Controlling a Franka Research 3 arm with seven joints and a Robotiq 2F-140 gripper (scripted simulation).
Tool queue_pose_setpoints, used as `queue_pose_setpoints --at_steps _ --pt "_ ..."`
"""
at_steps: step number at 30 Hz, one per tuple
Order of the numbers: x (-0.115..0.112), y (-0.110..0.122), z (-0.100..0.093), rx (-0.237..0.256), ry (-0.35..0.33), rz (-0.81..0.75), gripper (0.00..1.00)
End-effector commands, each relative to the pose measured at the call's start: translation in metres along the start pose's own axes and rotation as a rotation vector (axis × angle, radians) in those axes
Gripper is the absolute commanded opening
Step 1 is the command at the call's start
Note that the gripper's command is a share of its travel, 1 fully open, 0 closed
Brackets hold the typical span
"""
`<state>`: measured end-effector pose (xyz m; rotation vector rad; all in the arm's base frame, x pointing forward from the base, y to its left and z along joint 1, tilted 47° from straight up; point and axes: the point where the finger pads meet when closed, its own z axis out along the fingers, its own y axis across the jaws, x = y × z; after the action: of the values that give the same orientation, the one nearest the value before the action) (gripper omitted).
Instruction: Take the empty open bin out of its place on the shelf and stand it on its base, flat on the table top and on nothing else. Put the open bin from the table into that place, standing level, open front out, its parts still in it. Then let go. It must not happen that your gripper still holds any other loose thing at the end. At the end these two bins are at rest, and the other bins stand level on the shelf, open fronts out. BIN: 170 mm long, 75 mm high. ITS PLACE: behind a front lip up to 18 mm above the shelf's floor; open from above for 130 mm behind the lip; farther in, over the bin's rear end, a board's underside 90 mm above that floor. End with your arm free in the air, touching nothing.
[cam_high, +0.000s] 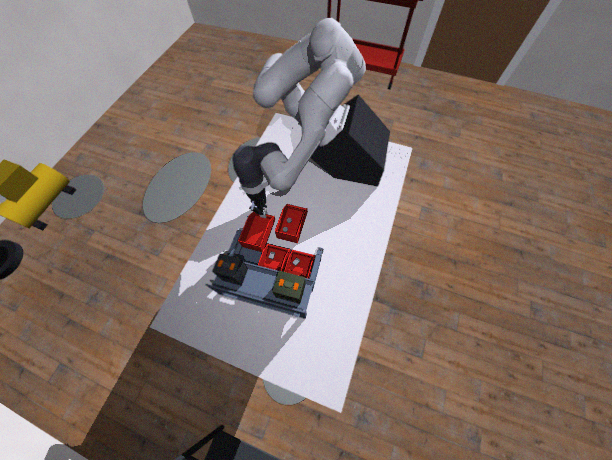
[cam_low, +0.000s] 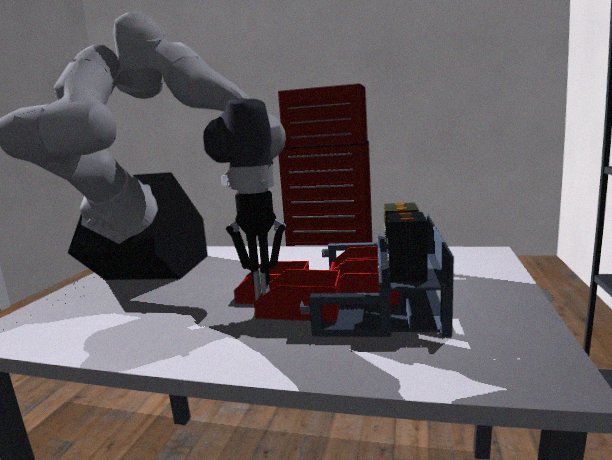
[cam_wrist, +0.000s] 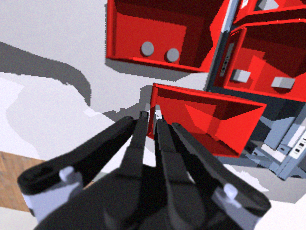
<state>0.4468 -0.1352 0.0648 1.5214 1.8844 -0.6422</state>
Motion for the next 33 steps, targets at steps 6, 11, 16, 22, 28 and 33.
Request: queue_pose_setpoints --at_steps 6,11,16,22,28,33 --pt "0.0 -0.014 -0.001 -0.009 0.002 -0.011 0.0" --pt "0.0 -0.018 -0.001 -0.009 0.002 -0.011 0.0" --pt "0.0 -0.022 -0.001 -0.009 0.002 -0.011 0.0" --pt "0.0 -0.025 -0.001 -0.009 0.002 -0.011 0.0" --pt "0.0 -0.025 -0.001 -0.009 0.002 -0.011 0.0" --pt "0.0 -0.025 -0.001 -0.009 0.002 -0.011 0.0"
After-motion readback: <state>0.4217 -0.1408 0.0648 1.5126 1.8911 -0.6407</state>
